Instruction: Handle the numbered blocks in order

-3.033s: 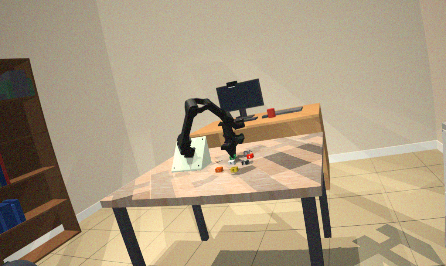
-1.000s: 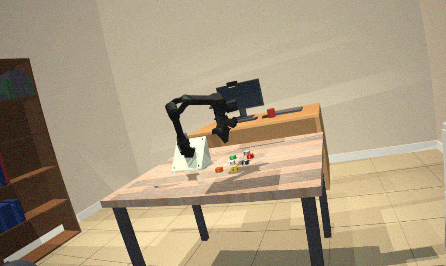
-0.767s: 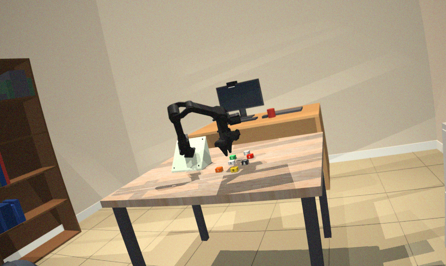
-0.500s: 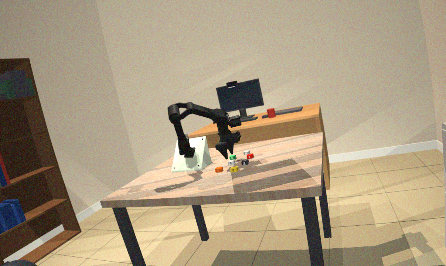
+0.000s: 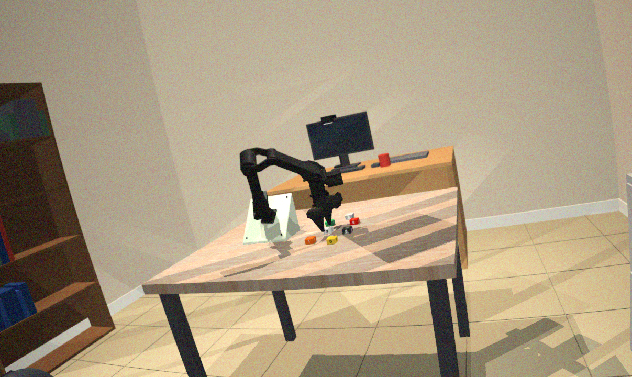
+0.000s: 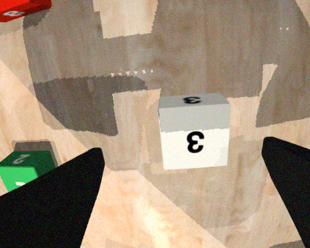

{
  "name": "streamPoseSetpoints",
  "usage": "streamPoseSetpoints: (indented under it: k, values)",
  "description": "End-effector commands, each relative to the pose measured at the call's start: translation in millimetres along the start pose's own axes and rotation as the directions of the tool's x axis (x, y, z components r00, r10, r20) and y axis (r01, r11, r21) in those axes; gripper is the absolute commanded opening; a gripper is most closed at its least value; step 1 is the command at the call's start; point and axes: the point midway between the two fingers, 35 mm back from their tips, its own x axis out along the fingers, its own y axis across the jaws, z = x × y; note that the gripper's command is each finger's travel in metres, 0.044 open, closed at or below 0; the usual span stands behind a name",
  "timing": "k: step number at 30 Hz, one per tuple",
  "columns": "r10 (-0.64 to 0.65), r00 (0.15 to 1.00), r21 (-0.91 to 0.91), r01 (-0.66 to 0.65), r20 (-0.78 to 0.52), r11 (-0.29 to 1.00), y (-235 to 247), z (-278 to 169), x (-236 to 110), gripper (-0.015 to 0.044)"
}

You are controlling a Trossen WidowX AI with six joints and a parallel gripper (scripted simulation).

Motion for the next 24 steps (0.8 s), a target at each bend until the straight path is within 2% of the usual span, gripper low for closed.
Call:
streamPoseSetpoints:
  k: [1,4,15,24]
  values:
    - [-0.006,1.000,-0.007,0.006,-0.003,1.000,-1.0,-1.5,6.4,0.0400]
    - [-0.006,1.000,-0.007,0.006,-0.003,1.000,-1.1,-1.7,8.7,0.0400]
    - [-0.006,1.000,-0.007,0.006,-0.003,1.000,-1.1,-1.7,8.7,0.0120]
    - [-0.006,1.000,-0.007,0.006,-0.003,1.000,-1.1,-1.7,8.7,0.0120]
